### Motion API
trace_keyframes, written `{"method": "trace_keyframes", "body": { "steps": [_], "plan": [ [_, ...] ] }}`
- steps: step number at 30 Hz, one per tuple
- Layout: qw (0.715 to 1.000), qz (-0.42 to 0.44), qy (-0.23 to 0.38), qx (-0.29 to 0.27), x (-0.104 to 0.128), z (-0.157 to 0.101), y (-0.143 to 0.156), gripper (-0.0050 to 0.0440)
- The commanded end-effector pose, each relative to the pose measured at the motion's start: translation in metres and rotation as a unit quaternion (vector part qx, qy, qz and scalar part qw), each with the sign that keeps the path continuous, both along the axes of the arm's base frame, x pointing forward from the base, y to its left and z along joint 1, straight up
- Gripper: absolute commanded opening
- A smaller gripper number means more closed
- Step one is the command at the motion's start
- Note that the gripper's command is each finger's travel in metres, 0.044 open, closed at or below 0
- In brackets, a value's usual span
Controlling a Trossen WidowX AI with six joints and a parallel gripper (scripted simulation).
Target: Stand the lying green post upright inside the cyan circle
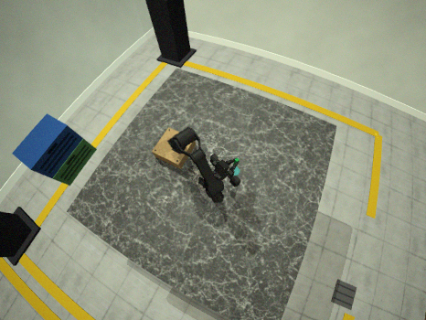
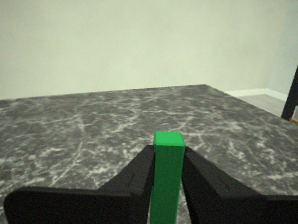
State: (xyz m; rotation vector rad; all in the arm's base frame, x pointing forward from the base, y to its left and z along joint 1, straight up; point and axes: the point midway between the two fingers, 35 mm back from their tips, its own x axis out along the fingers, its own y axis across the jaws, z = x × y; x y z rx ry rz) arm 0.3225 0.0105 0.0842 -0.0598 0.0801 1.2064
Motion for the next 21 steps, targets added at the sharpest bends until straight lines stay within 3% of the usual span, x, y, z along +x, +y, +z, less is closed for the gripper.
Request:
{"method": "trace_keyframes", "body": {
  "steps": [1,21],
  "plan": [
    [1.0,0.001,-0.006,-0.004,0.001,-0.008,-0.001,0.0022],
    [1.0,0.011,-0.014,-0.02,0.001,-0.067,0.0,0.0022]
  ]
}}
